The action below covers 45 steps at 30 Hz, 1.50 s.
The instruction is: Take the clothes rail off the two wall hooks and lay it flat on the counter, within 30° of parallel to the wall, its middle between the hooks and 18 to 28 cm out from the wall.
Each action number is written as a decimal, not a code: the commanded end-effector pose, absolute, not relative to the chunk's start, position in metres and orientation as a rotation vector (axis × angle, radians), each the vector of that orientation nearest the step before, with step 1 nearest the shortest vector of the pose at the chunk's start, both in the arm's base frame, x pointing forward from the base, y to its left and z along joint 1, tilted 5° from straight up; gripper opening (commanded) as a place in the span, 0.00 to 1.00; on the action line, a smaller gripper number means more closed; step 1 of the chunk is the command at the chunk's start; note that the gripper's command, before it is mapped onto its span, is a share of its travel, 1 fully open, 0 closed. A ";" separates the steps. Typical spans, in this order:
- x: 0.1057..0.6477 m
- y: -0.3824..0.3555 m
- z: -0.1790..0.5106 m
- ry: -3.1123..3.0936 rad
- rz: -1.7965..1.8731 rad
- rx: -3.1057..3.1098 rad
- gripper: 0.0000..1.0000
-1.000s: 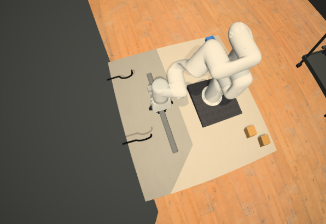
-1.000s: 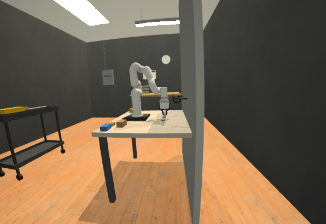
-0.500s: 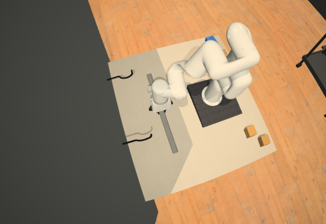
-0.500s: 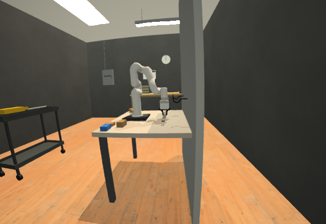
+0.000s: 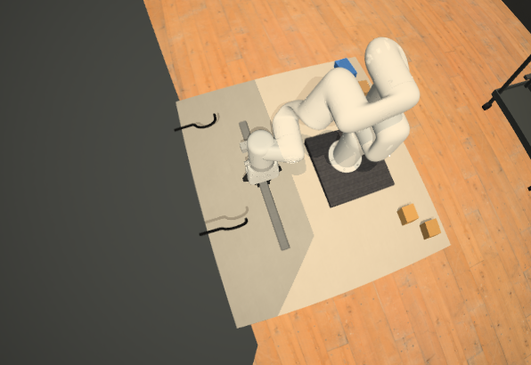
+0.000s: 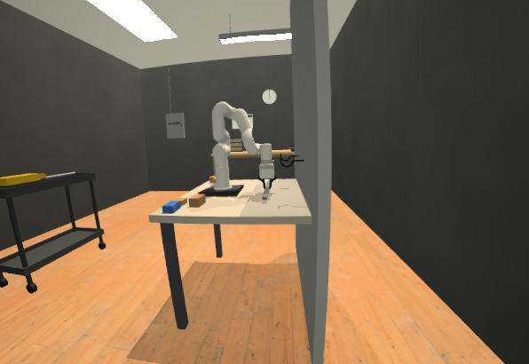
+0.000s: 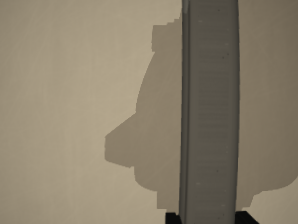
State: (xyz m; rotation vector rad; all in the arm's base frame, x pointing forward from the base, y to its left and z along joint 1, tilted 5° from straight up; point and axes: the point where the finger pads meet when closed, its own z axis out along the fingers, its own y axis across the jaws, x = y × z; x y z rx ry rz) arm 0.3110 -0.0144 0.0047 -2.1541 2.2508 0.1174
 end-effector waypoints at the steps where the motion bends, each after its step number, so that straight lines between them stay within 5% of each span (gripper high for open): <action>1: 0.312 -0.014 0.003 2.249 0.113 -2.152 0.00; 45: 0.312 -0.013 -0.013 2.249 0.113 -2.152 0.00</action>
